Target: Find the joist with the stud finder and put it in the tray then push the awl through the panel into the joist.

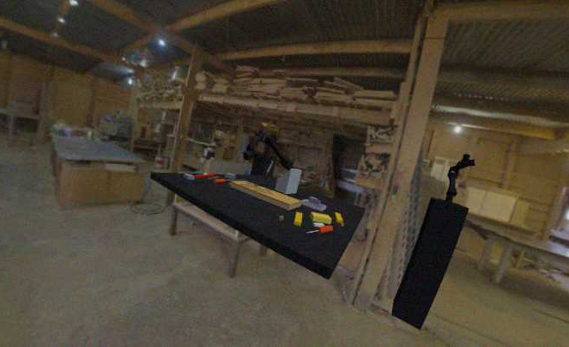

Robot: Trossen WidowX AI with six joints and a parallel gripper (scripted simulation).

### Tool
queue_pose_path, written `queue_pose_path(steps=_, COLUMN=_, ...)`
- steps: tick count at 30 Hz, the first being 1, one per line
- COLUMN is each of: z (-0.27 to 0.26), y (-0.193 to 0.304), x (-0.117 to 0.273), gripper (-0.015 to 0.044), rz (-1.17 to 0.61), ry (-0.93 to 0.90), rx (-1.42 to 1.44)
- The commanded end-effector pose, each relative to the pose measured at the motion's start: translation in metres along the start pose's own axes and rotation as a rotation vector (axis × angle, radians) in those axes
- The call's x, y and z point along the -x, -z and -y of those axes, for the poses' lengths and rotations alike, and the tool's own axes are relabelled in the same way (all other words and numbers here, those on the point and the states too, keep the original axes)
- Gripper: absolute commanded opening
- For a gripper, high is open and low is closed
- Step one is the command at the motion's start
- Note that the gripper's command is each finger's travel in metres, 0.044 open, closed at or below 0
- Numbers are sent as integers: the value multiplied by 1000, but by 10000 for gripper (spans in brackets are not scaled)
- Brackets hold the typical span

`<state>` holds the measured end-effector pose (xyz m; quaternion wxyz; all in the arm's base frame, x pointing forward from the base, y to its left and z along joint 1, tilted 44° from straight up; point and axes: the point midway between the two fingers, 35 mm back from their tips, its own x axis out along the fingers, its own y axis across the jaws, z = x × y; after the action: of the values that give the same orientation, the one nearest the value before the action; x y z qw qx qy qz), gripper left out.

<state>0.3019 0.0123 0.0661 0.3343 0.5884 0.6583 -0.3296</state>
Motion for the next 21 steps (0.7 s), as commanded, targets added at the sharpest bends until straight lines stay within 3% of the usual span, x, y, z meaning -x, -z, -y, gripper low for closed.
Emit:
queue_pose_path(steps=1, z=-16, y=-2, x=-27, gripper=0, rz=-36, ry=-7, rx=-9)
queue_pose_path(steps=21, z=-61, y=-1, x=-157, gripper=0, rz=-177, ry=-15, rx=-19)
